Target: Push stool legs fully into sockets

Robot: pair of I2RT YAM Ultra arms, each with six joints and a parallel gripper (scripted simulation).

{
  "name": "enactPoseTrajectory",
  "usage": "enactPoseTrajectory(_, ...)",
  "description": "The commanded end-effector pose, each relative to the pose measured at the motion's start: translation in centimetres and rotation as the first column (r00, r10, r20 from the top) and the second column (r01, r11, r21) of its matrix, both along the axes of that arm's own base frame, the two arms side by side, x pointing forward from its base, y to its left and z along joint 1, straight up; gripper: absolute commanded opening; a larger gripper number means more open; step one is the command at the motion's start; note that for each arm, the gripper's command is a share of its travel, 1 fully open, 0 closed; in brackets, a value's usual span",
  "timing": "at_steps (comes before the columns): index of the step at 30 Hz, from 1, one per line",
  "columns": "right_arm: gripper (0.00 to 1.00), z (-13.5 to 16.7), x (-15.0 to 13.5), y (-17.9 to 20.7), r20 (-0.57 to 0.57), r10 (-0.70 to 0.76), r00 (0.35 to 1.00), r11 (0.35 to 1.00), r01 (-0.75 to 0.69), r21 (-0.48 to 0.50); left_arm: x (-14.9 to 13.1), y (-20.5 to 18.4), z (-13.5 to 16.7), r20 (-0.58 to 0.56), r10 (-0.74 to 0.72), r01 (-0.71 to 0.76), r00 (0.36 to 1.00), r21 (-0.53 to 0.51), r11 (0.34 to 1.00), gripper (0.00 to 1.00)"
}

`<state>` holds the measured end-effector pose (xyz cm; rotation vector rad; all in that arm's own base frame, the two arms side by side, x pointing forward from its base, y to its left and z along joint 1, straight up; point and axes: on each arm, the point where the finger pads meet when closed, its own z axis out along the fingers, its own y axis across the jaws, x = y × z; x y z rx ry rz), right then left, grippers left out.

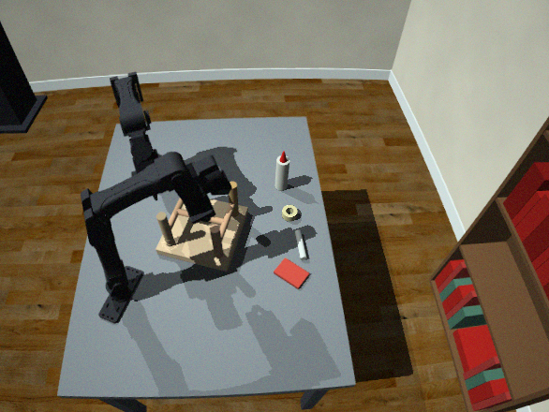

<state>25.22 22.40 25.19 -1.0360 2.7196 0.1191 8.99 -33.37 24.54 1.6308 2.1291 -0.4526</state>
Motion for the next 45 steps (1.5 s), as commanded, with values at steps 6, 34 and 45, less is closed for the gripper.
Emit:
enactPoseTrajectory(6,0.00,0.6,0.8,0.3,0.008,-0.012,1.000,1.000,0.012,0.018,4.8,0.1,0.3,0.000,0.135,-0.135,0.991,0.039,0.990,0.00)
enactPoseTrajectory(34,0.00,-0.7,1.3,1.1,-0.011,-0.001,1.000,1.000,0.001,-0.001,16.4,2.8,0.5,-0.010,0.416,-0.413,0.909,0.087,0.906,0.00)
enactPoseTrajectory(45,0.00,-0.3,1.1,1.0,-0.010,0.001,1.000,1.000,-0.001,0.002,21.1,5.6,0.1,-0.018,0.536,-0.530,0.844,0.124,0.839,0.00)
